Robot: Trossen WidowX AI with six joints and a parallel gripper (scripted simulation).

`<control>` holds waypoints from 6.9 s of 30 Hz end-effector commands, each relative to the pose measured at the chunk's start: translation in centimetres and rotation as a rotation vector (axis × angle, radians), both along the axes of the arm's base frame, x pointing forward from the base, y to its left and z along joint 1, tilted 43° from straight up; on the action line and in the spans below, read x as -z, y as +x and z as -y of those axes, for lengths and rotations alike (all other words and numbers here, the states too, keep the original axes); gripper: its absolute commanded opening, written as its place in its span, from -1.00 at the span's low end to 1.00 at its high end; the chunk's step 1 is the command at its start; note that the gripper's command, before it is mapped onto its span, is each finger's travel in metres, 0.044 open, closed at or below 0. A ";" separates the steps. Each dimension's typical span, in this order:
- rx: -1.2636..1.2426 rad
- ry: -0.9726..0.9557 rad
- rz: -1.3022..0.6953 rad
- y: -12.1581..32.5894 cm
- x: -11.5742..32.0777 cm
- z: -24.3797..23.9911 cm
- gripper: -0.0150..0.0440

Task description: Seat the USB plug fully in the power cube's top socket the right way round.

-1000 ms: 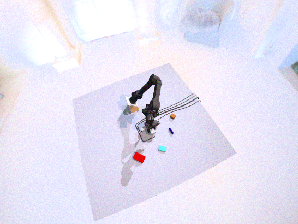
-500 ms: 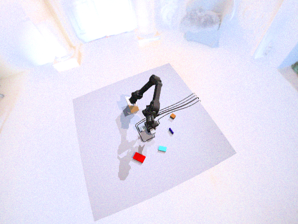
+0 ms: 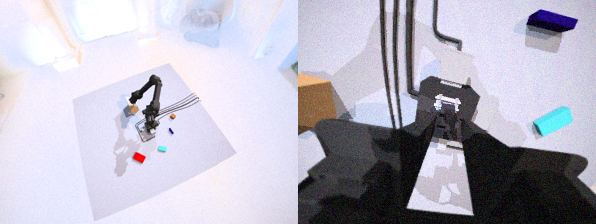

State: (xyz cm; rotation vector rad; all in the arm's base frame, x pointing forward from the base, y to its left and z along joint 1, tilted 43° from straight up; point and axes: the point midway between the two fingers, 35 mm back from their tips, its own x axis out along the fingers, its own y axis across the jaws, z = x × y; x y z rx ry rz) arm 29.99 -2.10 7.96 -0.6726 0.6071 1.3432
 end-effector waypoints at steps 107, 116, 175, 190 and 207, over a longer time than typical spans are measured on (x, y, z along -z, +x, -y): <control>0.726 0.132 -0.659 -0.4 -2.0 1.8 -0.49; 0.899 0.162 -0.816 -0.4 -2.0 1.8 -0.49; 2.034 0.364 -1.843 -0.4 -2.0 1.8 -0.49; 2.310 0.412 -2.093 -0.4 -2.0 1.8 -0.49; 2.309 0.413 -2.096 -0.4 -2.0 1.8 -0.49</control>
